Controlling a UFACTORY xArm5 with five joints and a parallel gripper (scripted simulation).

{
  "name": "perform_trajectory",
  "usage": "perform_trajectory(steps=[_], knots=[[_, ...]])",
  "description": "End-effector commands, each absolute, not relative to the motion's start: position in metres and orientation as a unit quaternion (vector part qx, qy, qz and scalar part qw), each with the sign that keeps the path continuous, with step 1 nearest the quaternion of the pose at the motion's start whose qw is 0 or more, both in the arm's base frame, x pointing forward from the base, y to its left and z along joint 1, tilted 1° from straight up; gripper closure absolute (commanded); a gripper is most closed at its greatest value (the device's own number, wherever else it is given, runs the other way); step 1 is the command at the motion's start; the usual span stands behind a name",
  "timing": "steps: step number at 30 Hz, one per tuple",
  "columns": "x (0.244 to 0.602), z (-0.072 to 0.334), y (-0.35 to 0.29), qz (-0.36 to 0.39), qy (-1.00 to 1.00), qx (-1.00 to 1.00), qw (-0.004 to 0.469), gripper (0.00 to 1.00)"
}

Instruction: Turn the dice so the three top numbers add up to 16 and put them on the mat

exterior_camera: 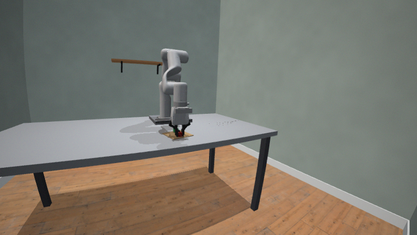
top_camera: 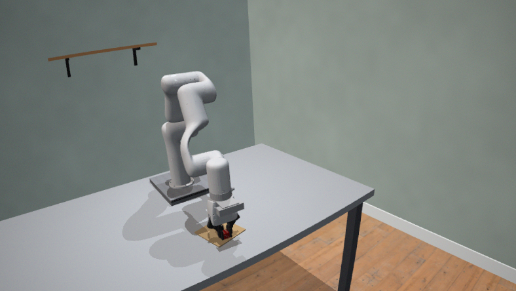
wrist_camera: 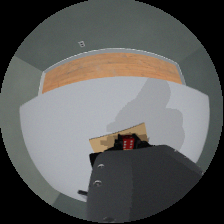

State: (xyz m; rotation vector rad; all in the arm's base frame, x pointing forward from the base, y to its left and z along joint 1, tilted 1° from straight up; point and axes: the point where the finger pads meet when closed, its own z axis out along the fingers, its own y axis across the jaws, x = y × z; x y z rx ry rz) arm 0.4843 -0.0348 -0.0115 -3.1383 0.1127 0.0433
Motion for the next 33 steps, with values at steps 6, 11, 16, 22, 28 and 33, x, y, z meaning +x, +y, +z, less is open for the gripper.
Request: perform_trajectory(steps=[6, 11, 16, 22, 28, 33], knots=[[0.486, -0.010, -0.035, 0.012, 0.036, -0.999, 0.000, 0.71], [0.486, -0.010, -0.035, 0.012, 0.036, -0.999, 0.000, 0.67], [0.486, -0.010, -0.035, 0.012, 0.036, -0.999, 0.000, 0.58], [0.486, -0.010, -0.035, 0.012, 0.036, -0.999, 0.000, 0.58], [0.486, -0.009, -0.035, 0.012, 0.036, -0.999, 0.000, 0.58], [0.486, 0.001, -0.035, 0.012, 0.036, -0.999, 0.000, 0.58]])
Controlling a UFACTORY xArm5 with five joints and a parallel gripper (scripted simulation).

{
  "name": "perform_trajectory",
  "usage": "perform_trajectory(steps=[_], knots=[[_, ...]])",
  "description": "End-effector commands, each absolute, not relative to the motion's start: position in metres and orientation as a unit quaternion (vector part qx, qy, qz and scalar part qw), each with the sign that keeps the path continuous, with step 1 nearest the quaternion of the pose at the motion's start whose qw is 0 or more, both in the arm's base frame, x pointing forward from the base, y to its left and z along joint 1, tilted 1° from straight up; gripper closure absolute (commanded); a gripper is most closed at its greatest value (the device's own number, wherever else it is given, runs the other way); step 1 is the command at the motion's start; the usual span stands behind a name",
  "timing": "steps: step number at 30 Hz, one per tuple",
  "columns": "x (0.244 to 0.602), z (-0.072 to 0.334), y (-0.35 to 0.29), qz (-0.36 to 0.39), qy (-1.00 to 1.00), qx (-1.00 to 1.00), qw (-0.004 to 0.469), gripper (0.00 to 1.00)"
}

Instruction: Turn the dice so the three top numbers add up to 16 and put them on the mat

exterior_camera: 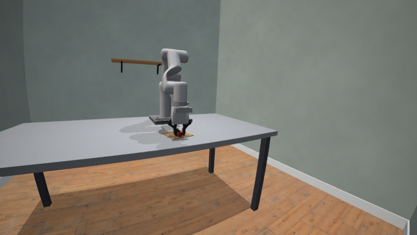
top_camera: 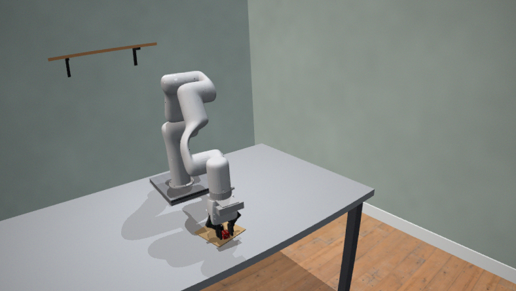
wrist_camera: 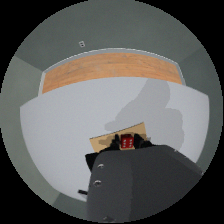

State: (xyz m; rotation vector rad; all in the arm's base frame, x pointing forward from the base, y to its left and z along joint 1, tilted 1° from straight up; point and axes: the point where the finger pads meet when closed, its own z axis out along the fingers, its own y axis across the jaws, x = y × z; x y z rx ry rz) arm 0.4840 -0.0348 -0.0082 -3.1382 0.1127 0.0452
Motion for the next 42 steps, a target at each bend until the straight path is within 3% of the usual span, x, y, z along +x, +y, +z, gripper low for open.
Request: perform_trajectory(steps=[1, 17, 26, 27, 42], knots=[[0.486, 0.005, -0.035, 0.012, 0.036, -0.999, 0.000, 0.58], [0.488, 0.072, -0.035, 0.012, 0.036, -0.999, 0.000, 0.58], [0.488, 0.080, -0.035, 0.012, 0.036, -0.999, 0.000, 0.58], [0.488, 0.080, -0.035, 0.012, 0.036, -0.999, 0.000, 0.00], [0.488, 0.080, -0.035, 0.012, 0.036, -0.999, 0.000, 0.00]])
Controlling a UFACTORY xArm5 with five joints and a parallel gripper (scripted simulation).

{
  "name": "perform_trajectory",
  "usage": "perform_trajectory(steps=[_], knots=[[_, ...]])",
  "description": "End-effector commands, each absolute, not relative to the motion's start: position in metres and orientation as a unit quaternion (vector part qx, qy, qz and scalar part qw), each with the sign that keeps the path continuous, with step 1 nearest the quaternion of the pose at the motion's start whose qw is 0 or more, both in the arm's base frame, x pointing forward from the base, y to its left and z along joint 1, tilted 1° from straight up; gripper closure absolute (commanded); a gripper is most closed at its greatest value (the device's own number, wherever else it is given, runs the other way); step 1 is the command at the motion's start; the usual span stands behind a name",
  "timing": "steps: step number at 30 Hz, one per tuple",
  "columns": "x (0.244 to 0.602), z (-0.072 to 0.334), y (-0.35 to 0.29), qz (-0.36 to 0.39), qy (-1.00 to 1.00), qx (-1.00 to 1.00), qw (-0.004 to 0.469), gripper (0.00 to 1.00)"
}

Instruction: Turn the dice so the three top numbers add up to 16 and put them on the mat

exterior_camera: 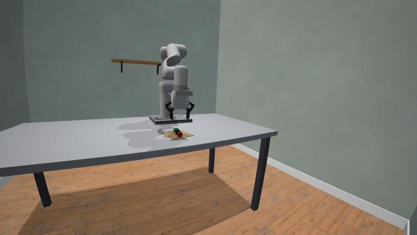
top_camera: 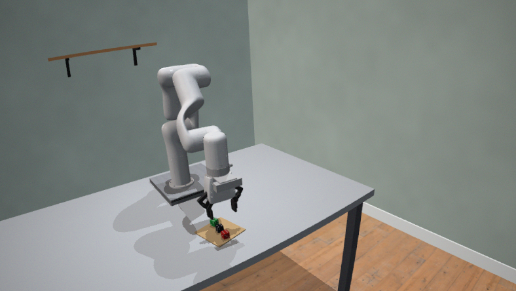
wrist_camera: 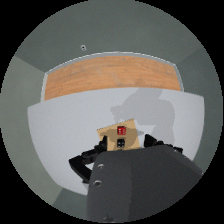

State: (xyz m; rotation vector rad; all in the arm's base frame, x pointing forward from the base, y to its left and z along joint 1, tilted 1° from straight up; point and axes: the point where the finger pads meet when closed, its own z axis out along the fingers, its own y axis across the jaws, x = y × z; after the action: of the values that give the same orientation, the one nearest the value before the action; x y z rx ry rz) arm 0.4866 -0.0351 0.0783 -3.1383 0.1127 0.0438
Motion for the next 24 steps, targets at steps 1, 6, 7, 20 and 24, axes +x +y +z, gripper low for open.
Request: perform_trajectory(steps=[1, 6, 7, 20, 24], knots=[[0.488, 0.080, -0.035, 0.012, 0.036, -0.999, 0.000, 0.00], [0.488, 0.080, -0.035, 0.012, 0.036, -0.999, 0.000, 0.00], [0.488, 0.081, -0.035, 0.012, 0.036, -0.999, 0.000, 0.00], [0.489, 0.117, -0.035, 0.012, 0.036, -0.999, 0.000, 0.00], [0.489, 0.137, -0.035, 0.012, 0.036, -0.999, 0.000, 0.00]])
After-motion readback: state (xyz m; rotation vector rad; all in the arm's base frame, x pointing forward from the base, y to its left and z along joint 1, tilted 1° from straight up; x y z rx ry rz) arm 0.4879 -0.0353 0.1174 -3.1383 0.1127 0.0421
